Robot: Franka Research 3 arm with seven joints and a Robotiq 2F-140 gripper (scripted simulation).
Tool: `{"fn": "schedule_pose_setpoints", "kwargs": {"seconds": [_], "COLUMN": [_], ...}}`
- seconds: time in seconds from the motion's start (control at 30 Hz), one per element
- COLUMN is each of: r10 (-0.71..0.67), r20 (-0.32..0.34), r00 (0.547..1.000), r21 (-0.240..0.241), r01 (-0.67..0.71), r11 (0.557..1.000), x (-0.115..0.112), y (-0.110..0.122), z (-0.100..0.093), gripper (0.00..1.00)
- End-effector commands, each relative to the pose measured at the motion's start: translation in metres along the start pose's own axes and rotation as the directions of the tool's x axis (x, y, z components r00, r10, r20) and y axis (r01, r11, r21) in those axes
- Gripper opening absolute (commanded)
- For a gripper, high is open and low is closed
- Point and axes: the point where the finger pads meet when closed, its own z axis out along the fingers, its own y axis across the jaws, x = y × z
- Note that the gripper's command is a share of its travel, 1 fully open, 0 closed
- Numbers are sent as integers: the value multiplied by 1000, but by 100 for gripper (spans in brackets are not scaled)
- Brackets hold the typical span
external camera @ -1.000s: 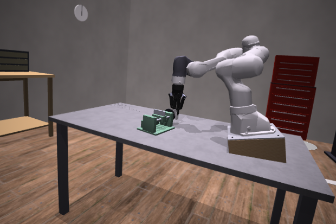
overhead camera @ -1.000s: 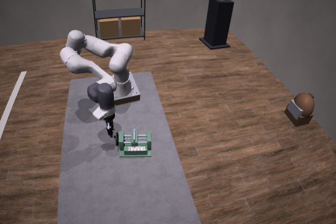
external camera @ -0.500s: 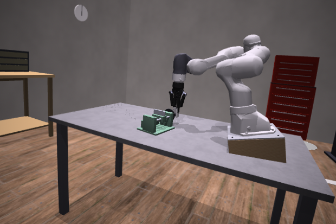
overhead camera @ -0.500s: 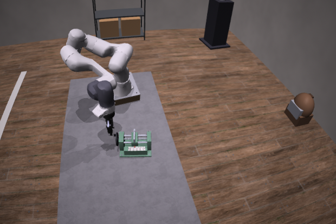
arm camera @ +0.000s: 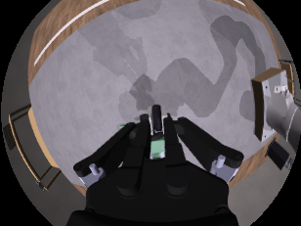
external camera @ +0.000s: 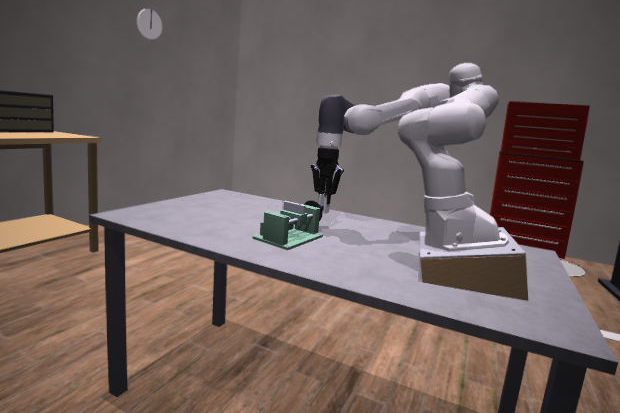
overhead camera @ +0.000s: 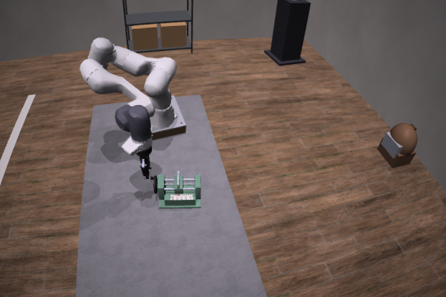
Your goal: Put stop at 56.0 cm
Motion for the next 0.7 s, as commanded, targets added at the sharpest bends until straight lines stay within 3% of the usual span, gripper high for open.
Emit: {"fn": "schedule_pose_setpoints", "kwargs": {"seconds": [0.0, 0.67], "r10": [-3, -3], "r20": [4, 4], "r00": [1000, 1000], "r21": [4, 4], "r01": [3, 3], "r11": [1000, 1000], "x": [-1, -1], "y": [-4, -12], "z": [-4, -11], "gripper": [4, 4]}}
